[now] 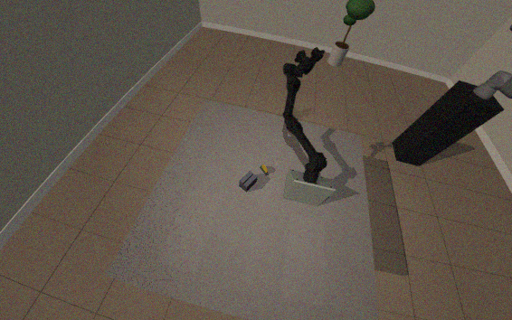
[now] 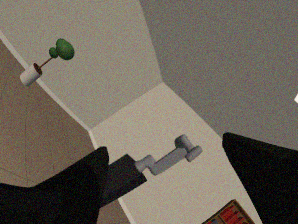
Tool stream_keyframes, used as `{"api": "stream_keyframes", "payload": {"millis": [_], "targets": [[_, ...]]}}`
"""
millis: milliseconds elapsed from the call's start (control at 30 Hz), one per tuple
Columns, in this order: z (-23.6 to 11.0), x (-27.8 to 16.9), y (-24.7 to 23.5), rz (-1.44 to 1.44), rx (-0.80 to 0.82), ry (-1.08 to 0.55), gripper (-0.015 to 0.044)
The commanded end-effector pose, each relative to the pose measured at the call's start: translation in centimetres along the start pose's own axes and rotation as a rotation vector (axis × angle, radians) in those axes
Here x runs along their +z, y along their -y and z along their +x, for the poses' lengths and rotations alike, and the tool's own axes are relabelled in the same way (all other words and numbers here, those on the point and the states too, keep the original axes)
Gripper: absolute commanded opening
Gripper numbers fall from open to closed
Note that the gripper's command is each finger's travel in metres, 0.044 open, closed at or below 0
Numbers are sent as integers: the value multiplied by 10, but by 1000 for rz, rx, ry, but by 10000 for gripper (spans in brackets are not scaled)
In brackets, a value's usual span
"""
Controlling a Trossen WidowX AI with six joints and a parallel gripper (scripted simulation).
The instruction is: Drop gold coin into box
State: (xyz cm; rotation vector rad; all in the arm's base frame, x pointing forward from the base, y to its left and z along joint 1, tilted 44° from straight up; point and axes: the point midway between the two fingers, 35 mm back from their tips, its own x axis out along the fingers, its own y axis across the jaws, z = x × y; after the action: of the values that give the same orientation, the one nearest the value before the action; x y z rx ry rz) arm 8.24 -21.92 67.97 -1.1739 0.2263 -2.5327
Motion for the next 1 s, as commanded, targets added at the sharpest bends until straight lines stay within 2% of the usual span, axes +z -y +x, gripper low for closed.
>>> {"api": "stream_keyframes", "payload": {"millis": [0, 267, 433, 600, 767, 967], "targets": [[1, -1, 2, 0, -8, -2, 374], [39, -57, 103, -17, -335, -66, 164], [40, -89, 177, -44, -574, -95, 161], [17, -113, 253, -84, -831, -112, 161], [-22, -127, 305, -146, -1072, -130, 161], [-94, -132, 371, -198, -1385, -119, 161]]}}
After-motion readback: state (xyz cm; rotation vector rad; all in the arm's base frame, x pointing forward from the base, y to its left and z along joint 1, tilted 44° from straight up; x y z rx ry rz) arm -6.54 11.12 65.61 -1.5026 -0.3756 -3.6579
